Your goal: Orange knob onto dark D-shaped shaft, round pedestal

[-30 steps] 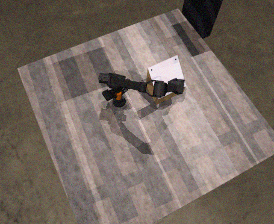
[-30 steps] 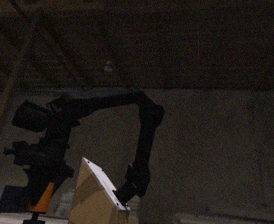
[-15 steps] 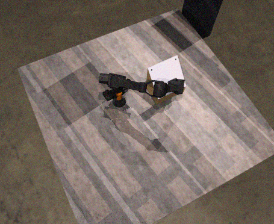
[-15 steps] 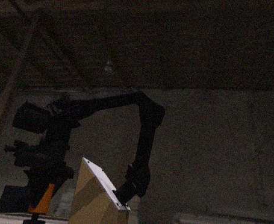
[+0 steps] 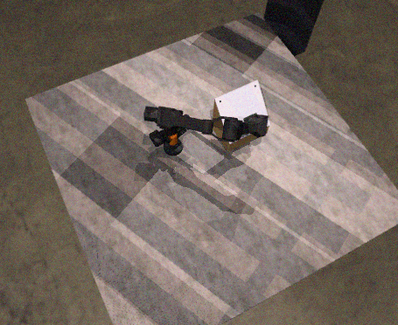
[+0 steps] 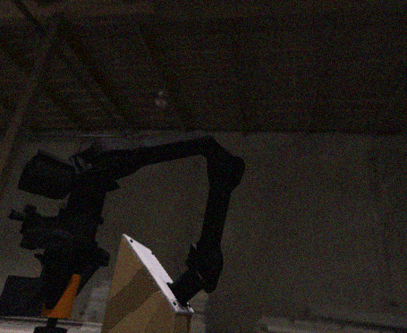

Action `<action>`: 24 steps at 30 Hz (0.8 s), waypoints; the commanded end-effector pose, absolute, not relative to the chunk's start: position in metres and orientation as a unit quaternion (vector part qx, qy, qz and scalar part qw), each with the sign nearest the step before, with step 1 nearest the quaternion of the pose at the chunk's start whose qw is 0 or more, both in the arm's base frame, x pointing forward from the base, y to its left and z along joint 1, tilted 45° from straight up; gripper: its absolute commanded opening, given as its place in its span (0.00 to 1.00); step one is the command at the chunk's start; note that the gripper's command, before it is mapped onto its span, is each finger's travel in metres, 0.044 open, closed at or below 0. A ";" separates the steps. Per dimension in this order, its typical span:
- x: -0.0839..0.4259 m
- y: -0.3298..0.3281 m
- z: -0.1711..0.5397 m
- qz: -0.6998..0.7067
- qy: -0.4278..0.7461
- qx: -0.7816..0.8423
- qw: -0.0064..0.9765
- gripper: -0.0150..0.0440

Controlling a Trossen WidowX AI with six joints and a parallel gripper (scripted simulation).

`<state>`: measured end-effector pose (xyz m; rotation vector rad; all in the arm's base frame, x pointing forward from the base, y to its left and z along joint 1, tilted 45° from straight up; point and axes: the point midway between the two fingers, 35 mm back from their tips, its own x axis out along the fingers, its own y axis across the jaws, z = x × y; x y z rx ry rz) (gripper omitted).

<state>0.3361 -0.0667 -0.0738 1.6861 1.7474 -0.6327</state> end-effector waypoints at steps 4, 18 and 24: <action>0.336 -0.067 -0.075 -0.231 0.664 0.636 0.319 0.25; 0.337 -0.060 -0.086 -0.252 0.656 0.646 0.299 0.25; 0.337 -0.057 -0.084 -0.248 0.660 0.644 0.298 0.25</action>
